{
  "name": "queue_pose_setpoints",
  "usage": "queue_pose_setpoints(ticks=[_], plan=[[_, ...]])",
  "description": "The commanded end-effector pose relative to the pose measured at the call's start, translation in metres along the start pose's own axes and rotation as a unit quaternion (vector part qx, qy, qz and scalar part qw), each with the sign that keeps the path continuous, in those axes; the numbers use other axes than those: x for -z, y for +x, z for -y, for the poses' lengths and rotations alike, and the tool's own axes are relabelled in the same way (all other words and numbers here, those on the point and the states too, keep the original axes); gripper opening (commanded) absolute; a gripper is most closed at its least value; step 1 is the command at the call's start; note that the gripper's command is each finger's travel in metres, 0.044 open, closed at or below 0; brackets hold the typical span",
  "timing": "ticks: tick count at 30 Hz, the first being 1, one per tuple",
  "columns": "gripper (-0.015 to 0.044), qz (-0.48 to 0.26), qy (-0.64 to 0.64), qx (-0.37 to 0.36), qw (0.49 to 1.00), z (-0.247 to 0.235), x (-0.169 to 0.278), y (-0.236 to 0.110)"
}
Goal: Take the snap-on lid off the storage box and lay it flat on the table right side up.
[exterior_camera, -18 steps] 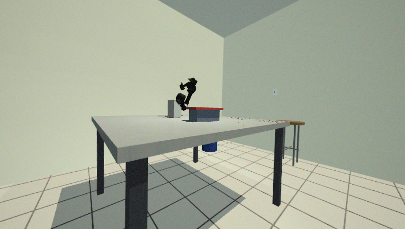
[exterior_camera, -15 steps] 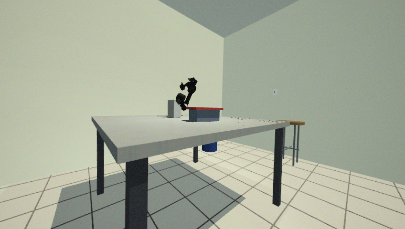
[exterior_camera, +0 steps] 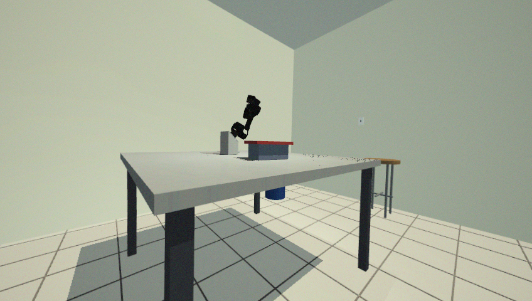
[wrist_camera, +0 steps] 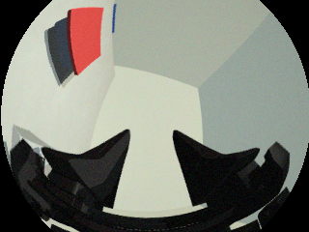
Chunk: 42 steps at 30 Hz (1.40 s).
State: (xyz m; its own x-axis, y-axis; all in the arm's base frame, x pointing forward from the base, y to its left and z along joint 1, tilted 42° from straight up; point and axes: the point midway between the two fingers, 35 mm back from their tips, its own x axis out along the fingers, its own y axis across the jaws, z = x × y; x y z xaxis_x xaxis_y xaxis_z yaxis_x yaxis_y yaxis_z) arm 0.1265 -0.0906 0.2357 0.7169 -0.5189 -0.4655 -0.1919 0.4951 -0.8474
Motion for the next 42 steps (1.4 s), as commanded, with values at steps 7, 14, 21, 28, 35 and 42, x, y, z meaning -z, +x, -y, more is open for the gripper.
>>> queue_pose_setpoints(ticks=[7,14,21,28,35,42], plan=[[0.0235,0.053,0.489,-0.154,0.857,-0.025,-0.052,0.067],[0.0235,0.021,0.664,-0.236,0.709,-0.046,-0.075,0.091],[0.0235,-0.047,0.794,-0.303,0.525,-0.072,-0.096,0.108],[0.0235,-0.133,0.865,-0.340,0.344,-0.097,-0.112,0.118],[0.0235,-0.217,0.895,-0.346,0.180,-0.118,-0.123,0.123],[0.0235,-0.314,0.891,-0.327,0.004,-0.142,-0.132,0.125]])
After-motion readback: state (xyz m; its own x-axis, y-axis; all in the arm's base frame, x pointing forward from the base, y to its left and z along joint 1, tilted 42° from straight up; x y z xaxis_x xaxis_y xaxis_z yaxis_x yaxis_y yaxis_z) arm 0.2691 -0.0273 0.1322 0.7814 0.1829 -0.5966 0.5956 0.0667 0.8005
